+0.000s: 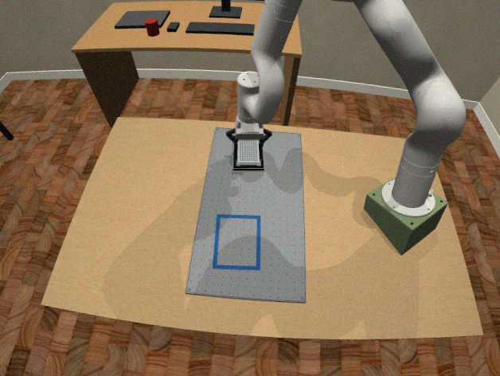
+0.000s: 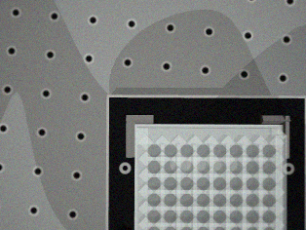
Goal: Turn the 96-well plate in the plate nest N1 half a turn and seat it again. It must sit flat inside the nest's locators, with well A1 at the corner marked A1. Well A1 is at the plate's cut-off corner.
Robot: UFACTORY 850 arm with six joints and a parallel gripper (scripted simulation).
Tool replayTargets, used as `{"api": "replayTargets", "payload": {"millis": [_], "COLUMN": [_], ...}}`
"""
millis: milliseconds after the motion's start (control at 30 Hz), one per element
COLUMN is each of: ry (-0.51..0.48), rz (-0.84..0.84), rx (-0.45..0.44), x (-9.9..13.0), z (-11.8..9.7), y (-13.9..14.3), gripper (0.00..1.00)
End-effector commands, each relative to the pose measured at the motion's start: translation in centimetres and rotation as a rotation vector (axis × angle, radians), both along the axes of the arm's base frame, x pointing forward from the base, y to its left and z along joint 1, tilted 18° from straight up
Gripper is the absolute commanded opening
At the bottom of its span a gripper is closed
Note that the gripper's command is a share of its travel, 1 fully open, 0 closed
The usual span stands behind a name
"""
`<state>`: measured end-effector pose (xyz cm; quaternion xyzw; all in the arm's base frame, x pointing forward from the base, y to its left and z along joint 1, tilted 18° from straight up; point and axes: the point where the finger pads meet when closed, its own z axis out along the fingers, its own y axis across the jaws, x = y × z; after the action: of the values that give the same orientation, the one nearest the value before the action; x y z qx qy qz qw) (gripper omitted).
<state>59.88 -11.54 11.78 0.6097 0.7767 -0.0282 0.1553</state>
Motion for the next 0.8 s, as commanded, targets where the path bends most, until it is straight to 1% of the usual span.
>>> {"api": "replayTargets", "payload": {"millis": [0,367,767], "ry": [-0.002,-0.002,-0.002], "rz": [0.000,0.000,0.000], "rx": [-0.001,-0.001,-0.001], "x": [0.13,0.13,0.27], "z": [-0.14,-0.14,-0.77], "y": [-0.05,-0.05,-0.21], "gripper": [1.00,1.00,1.00]}}
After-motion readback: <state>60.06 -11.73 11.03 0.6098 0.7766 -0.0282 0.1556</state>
